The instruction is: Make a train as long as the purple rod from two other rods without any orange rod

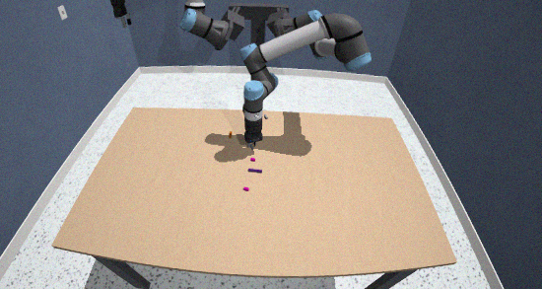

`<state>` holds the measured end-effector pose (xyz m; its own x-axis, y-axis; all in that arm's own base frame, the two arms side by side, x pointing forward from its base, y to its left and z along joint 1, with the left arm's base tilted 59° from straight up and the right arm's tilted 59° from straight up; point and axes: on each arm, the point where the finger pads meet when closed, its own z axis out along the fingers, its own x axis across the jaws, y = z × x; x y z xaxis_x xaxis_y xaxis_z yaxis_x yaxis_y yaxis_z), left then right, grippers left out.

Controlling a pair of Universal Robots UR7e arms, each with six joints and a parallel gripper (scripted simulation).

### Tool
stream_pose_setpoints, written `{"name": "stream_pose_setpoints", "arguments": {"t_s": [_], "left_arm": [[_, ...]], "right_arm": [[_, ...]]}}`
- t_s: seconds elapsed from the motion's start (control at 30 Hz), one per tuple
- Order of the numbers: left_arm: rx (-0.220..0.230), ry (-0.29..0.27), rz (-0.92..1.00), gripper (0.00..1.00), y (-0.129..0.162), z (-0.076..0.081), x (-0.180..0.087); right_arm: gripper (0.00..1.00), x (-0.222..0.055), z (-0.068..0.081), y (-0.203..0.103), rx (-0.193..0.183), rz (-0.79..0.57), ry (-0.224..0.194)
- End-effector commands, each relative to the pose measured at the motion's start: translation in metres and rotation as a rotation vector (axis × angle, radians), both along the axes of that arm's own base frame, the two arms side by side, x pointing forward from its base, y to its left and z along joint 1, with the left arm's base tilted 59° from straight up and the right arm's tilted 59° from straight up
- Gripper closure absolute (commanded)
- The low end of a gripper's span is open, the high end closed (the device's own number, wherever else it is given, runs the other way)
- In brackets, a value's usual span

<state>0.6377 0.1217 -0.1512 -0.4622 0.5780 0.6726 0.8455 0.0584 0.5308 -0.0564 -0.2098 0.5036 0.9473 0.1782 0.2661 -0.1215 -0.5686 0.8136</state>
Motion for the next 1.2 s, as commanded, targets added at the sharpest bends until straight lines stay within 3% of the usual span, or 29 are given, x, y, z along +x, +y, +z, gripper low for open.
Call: {"name": "stream_pose_setpoints", "arguments": {"t_s": [0.0,0.37,0.7,0.73,1.17], "left_arm": [[0.0,0.0,0.0,0.46,-0.01,0.006,-0.003],[0.0,0.0,0.0,0.46,-0.055,0.034,-0.017],[0.0,0.0,0.0,0.46,-0.063,0.04,-0.02],[0.0,0.0,0.0,0.0,-0.063,0.04,-0.02],[0.0,0.0,0.0,0.0,-0.063,0.04,-0.02]], "right_arm": [[0.0,0.0,0.001,0.0,-0.001,0.0,0.0],[0.0,0.0,0.001,0.0,-0.001,0.0,0.0],[0.0,0.0,0.001,0.0,-0.001,0.0,0.0],[0.0,0.0,0.001,0.0,-0.001,0.0,0.0],[0.0,0.0,0.001,0.0,-0.001,0.0,0.0]]}}
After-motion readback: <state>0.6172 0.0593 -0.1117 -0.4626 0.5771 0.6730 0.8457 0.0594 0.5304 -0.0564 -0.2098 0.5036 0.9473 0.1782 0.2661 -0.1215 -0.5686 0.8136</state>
